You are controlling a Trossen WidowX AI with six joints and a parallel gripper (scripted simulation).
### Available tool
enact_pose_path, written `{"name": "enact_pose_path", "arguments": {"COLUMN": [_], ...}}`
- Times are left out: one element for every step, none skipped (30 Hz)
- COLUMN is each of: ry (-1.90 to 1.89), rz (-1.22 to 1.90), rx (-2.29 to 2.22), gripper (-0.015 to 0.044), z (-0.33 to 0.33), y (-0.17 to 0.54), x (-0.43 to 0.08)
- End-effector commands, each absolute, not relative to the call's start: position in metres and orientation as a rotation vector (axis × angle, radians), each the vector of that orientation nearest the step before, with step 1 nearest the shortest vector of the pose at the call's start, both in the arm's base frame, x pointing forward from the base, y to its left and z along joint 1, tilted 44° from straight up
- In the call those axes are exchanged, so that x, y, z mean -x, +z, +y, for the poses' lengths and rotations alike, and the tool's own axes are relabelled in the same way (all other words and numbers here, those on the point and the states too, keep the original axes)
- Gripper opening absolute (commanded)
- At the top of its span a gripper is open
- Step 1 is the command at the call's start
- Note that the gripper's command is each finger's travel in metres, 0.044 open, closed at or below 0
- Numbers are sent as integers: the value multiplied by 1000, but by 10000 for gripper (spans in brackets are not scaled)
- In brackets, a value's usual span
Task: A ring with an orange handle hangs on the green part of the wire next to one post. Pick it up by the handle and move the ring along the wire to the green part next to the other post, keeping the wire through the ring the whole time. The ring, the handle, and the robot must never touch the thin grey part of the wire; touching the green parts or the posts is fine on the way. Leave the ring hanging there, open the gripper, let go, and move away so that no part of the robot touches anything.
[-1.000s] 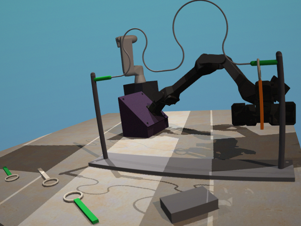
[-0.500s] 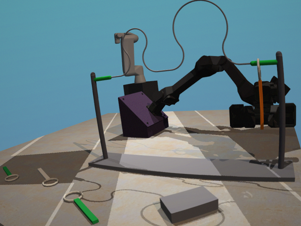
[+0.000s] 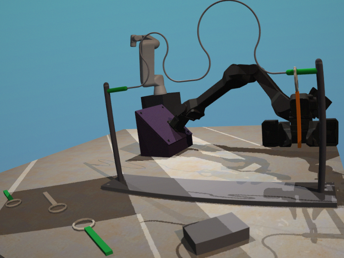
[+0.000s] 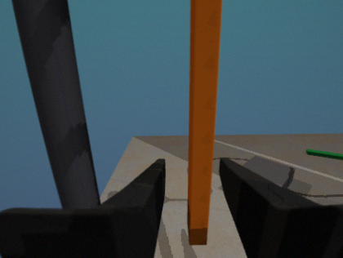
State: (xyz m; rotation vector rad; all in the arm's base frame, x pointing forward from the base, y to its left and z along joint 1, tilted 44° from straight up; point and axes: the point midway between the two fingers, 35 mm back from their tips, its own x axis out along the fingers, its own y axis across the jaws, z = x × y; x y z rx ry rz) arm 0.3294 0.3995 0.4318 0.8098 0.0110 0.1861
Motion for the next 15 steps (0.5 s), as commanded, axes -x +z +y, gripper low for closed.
{"name": "enact_pose_path", "arguments": {"ry": [191,191,191,191,191,191,186,186,186,186,186,186,186,186,186], "rz": [15,15,15,15,15,15,11,11,11,11,11,11,11,11,11], "rx": [-813,-813,-813,-813,-813,-813,-810,-810,-810,-810,-810,-810,-810,-810,-810], "gripper": [160,160,160,160,160,160,134,107,81,55,29,3,-24,-50,-76], "z": [401,401,401,401,401,401,400,400,400,400,400,400,400,400,400], "y": [431,431,431,431,431,431,432,432,432,432,432,432,432,432,432], "x": [-330,-330,-330,-330,-330,-330,-329,-329,-329,-329,-329,-329,-329,-329,-329]}}
